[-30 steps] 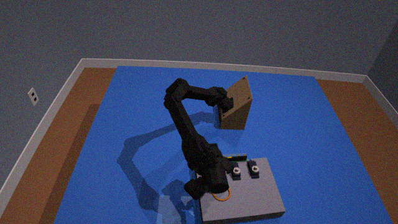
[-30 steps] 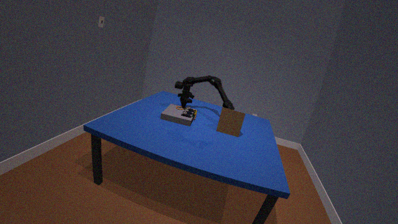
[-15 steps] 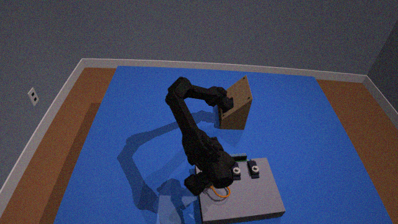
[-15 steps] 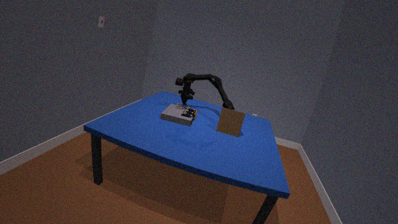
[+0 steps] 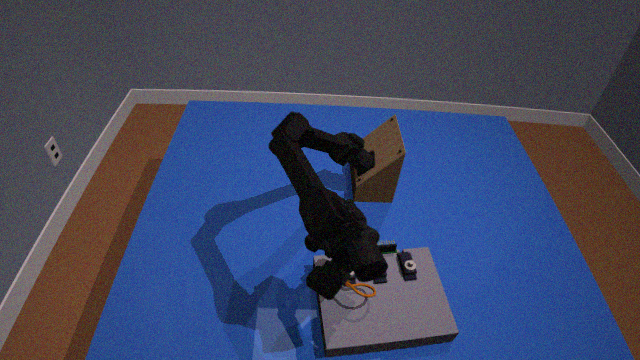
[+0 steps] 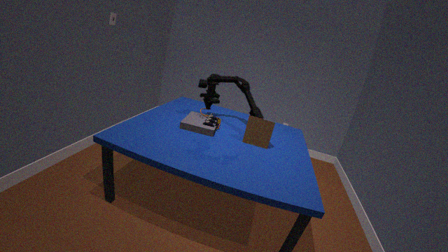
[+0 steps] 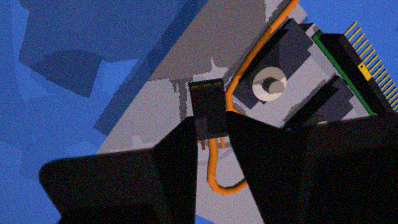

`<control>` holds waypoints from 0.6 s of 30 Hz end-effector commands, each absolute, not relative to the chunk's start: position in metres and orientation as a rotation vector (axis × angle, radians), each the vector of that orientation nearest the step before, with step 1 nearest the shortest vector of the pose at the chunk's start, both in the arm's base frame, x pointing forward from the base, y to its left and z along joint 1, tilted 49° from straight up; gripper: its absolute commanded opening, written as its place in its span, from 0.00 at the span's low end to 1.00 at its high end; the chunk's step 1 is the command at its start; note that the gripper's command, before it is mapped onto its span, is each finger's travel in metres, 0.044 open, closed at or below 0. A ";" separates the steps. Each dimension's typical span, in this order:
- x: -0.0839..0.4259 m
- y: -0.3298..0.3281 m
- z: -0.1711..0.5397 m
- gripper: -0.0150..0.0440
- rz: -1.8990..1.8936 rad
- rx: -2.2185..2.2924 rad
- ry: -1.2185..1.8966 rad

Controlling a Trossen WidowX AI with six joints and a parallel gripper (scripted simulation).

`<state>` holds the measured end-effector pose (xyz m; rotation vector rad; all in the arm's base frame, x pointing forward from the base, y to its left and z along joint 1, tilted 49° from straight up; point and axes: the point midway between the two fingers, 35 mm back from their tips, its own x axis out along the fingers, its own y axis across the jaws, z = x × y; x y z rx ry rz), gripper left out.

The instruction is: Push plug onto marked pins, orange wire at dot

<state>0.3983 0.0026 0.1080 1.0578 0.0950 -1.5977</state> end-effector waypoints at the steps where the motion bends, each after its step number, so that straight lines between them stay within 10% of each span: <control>1: 0.388 0.012 0.107 0.25 -1.559 0.963 0.206; 18: 0.342 0.032 0.091 0.25 -1.376 0.504 0.635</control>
